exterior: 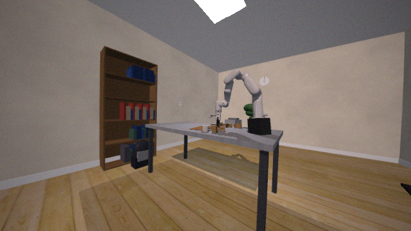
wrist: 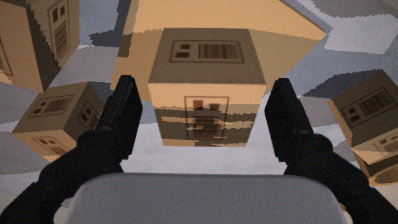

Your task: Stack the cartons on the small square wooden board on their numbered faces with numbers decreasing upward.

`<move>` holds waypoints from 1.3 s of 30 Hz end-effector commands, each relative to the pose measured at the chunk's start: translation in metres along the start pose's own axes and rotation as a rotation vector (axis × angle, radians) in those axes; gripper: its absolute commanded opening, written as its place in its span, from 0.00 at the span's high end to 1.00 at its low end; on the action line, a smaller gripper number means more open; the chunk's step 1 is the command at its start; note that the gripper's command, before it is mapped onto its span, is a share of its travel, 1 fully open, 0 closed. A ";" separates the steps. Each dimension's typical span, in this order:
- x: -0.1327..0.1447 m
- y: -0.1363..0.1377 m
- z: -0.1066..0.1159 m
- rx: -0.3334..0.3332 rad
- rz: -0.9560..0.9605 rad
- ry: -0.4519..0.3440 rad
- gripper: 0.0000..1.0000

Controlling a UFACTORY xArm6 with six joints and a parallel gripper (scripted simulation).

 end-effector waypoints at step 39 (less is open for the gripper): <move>0.000 -0.001 0.063 -0.001 0.000 0.004 0.00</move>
Point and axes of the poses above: the point where the finger pads meet when closed, its own z axis back along the fingers, its own y axis across the jaws, x = y × z, the point moved 5 cm from there along z, back along the fingers, and after that the axes turned 12 degrees about -z, right-handed, at the moved point
